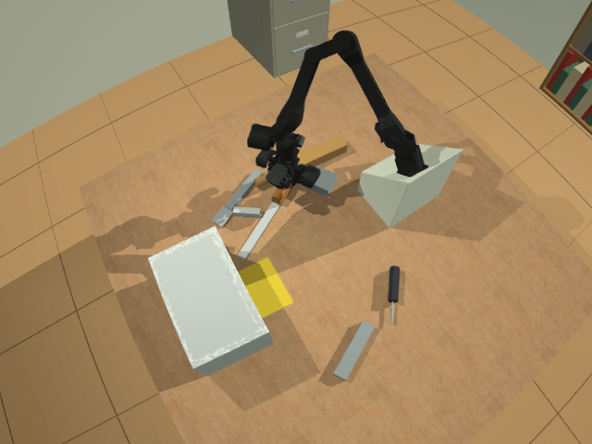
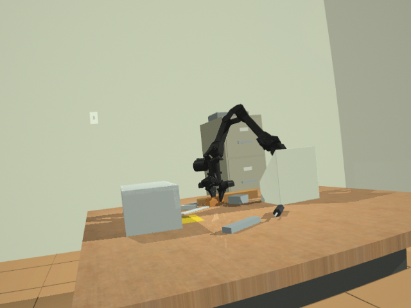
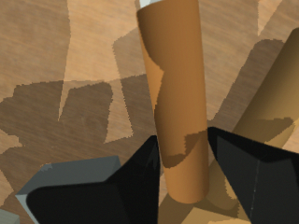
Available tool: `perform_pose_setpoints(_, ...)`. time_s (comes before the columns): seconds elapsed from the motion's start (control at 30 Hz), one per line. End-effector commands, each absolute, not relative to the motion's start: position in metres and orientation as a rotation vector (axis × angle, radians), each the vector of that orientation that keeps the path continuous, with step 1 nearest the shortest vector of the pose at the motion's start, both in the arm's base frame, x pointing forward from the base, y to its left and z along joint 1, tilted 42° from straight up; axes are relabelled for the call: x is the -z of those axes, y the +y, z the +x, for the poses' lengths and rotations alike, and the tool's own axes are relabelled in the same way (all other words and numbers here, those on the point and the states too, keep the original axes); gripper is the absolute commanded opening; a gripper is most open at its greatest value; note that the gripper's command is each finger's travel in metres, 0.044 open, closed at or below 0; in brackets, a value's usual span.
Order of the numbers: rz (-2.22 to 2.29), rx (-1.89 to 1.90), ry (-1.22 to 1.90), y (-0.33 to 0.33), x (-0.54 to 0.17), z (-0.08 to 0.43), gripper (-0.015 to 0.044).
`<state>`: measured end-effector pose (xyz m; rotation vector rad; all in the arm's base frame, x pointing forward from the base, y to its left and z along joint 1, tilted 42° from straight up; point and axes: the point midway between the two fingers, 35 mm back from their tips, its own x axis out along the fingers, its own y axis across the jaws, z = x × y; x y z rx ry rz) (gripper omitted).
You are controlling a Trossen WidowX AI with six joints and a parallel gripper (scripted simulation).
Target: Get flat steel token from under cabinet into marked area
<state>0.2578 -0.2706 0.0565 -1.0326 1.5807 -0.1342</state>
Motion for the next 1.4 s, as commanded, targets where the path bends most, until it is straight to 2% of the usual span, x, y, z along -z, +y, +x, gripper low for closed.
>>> perform_pose_setpoints(0.0,-1.033,0.134,1.581,-0.2707,-0.0565,0.2578,0.02)
perform_pose_setpoints(0.1,-1.036,0.135,1.58,-0.2703,-0.0563,0.2576,0.027)
perform_pose_setpoints(0.7,-1.039,0.136,1.578,-0.2736,-0.0516,0.2572,0.027)
perform_pose_setpoints(1.37,-1.039,0.136,1.574,-0.2704,-0.0528,0.2586,0.0136)
